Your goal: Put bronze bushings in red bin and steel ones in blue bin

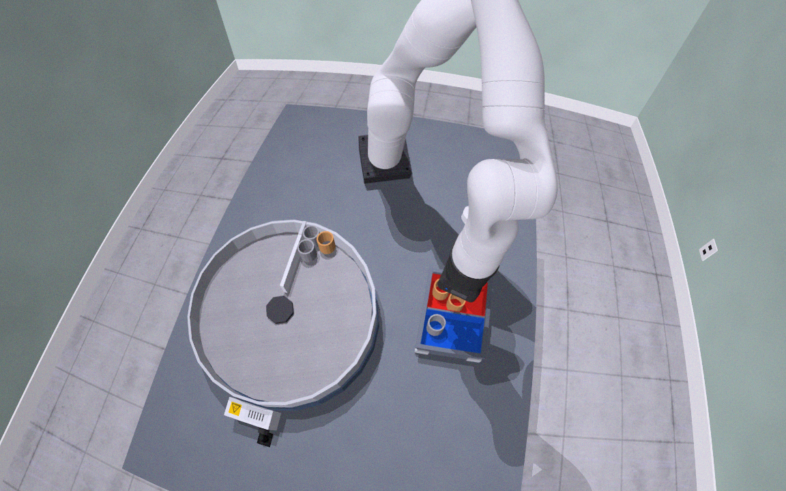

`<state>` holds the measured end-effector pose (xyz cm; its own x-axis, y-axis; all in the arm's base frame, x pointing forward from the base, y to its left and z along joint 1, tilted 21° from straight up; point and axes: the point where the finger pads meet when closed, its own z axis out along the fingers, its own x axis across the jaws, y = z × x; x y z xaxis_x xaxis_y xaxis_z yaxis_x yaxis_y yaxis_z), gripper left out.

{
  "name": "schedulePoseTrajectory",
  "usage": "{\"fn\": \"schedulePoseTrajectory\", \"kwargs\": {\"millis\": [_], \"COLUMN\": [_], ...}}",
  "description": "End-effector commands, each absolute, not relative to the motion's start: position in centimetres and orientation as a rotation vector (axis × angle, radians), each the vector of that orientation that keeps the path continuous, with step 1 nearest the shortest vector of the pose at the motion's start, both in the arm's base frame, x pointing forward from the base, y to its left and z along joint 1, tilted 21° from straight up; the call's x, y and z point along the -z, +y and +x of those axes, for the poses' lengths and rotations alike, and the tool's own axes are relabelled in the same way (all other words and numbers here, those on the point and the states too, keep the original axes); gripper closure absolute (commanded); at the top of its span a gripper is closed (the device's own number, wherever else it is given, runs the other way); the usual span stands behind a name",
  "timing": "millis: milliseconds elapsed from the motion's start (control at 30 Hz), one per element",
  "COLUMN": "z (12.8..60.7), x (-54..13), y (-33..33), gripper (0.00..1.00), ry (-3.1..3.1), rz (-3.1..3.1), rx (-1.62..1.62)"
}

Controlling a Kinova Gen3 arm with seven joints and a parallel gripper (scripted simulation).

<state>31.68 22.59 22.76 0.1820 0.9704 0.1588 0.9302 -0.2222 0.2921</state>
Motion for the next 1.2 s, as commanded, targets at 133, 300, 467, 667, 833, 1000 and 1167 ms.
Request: {"fn": "schedulePoseTrajectory", "kwargs": {"millis": [133, 300, 467, 667, 833, 1000, 1167], "z": [29.6, 29.6, 29.6, 29.6, 29.6, 29.6, 29.7], "x": [-26.7, -26.7, -26.7, -26.7, -26.7, -26.7, -26.7], "y": [24.6, 24.6, 24.6, 24.6, 24.6, 24.6, 24.5], "gripper": [0.53, 0.53, 0.53, 0.53, 0.53, 0.53, 0.53], "ry": [1.936, 1.936, 1.936, 1.936, 1.936, 1.936, 1.935], "rz": [2.275, 2.275, 2.275, 2.275, 2.275, 2.275, 2.276], "rx": [-0.543, -0.543, -0.543, -0.542, -0.542, -0.542, -0.542]}}
